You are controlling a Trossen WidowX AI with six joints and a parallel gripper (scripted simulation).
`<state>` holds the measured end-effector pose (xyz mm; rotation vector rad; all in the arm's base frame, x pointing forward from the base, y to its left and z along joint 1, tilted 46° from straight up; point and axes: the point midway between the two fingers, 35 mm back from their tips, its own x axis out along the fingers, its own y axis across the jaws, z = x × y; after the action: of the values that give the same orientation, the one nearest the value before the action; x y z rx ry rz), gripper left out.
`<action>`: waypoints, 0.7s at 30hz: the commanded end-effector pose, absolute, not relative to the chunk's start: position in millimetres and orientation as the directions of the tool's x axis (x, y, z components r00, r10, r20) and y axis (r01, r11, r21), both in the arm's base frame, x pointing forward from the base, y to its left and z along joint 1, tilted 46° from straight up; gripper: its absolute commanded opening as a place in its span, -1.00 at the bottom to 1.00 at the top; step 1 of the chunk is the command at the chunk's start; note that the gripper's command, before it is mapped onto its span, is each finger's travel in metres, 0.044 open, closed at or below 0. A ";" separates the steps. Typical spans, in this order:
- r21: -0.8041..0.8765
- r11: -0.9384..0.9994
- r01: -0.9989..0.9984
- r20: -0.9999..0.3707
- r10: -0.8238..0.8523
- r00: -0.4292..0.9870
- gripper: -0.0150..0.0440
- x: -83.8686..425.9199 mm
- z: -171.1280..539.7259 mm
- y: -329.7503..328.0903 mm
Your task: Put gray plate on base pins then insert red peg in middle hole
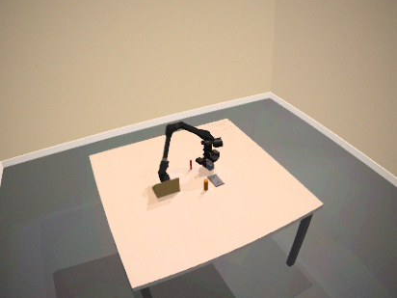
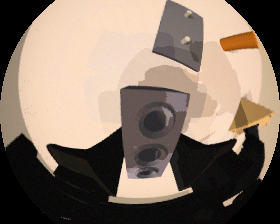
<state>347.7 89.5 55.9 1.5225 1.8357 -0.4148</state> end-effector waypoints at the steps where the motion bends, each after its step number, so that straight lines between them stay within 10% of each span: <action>1: 0.194 0.253 0.948 -0.694 0.718 -0.050 -0.49 351.8 63.2 79.0; 21: 0.191 0.245 0.950 -0.697 0.716 -0.044 -0.49 356.4 106.5 31.7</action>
<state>356.1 39.2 100.5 1.5310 1.8210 -0.4254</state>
